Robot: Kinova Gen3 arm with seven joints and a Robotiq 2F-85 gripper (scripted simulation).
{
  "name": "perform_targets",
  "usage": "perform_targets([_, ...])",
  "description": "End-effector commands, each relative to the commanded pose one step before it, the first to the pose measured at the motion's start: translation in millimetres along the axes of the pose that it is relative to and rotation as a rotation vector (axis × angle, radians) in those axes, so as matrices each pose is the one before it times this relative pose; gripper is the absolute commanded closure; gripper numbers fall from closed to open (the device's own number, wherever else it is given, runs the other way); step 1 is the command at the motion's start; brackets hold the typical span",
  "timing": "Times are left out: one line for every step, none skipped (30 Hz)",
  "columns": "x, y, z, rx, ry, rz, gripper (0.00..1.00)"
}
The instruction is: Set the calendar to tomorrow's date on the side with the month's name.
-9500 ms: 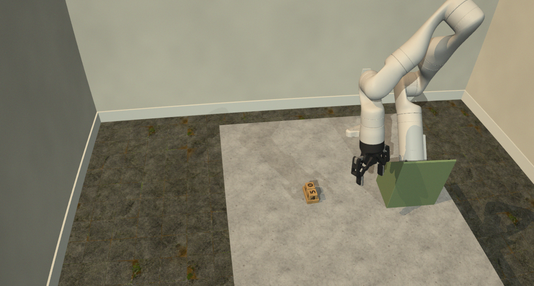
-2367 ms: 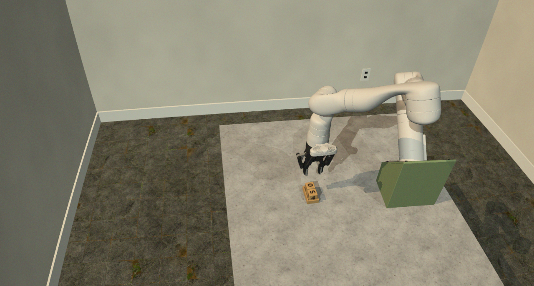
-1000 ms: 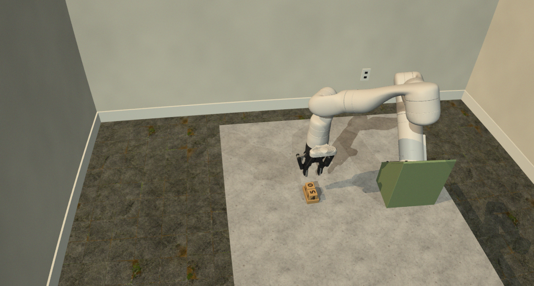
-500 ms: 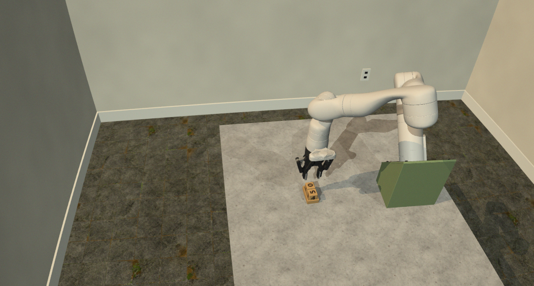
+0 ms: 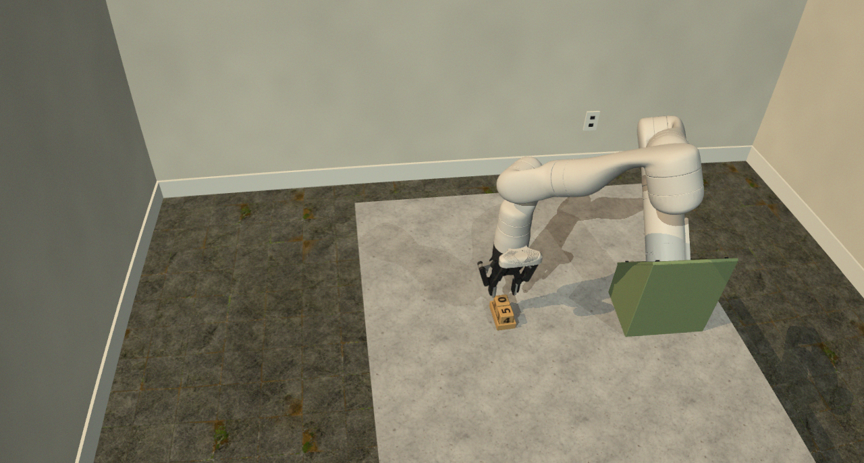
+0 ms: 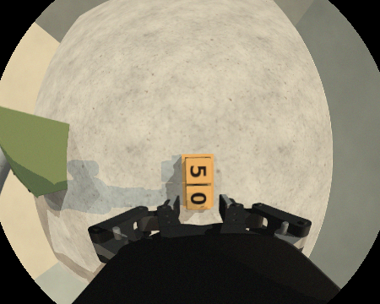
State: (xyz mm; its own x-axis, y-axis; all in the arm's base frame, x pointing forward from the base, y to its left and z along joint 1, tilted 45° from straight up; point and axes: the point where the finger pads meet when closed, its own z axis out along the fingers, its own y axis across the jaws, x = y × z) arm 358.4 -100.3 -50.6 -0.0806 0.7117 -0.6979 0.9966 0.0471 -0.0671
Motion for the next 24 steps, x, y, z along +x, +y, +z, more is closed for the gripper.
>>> perform_targets([-0.99,-0.65,3.67,0.00287,-0.00203,0.00112,0.52])
perform_targets([0.03,0.02,1.03,0.00000,0.00000,0.00000,0.52])
perform_targets([0.03,0.02,0.95,0.00000,0.00000,0.00000,0.52])
perform_targets([0.03,0.01,0.87,0.00000,0.00000,0.00000,0.52])
perform_targets([0.03,0.02,0.79,0.00000,0.00000,-0.00001,0.52])
perform_targets([0.02,0.02,0.70,0.00000,0.00000,0.00000,0.52])
perform_targets([0.02,0.01,0.62,0.00000,0.00000,0.00000,0.52])
perform_targets([0.02,0.01,0.54,0.00000,0.00000,0.00000,0.52])
perform_targets([0.00,0.00,0.00,0.00000,0.00000,0.00000,0.52])
perform_targets([0.00,0.00,0.00,0.00000,0.00000,0.00000,0.52])
perform_targets([0.02,0.01,0.46,0.00000,0.00000,0.00000,0.52])
perform_targets([0.01,0.01,0.38,0.00000,0.00000,0.00000,0.52])
perform_targets([0.01,0.00,0.31,0.00000,0.00000,0.00000,0.52])
perform_targets([0.01,0.00,0.24,0.00000,0.00000,0.00000,0.52])
perform_targets([0.01,0.00,0.18,0.00000,0.00000,0.00000,0.52])
perform_targets([0.00,0.00,0.12,0.00000,0.00000,0.00000,0.52])
perform_targets([0.00,0.00,0.08,0.00000,0.00000,0.00000,0.52])
perform_targets([0.00,0.00,0.04,0.00000,0.00000,0.00000,0.52])
perform_targets([0.00,0.00,0.02,0.00000,0.00000,0.00000,0.52])
perform_targets([0.00,0.00,0.00,0.00000,0.00000,0.00000,0.52])
perform_targets([0.00,0.00,0.00,0.00000,0.00000,0.00000,0.52])
perform_targets([0.00,0.00,0.00,0.00000,0.00000,0.00000,0.52])
perform_targets([0.00,0.00,0.00,0.00000,0.00000,0.00000,0.52])
perform_targets([0.00,0.00,0.00,0.00000,0.00000,0.00000,0.52])
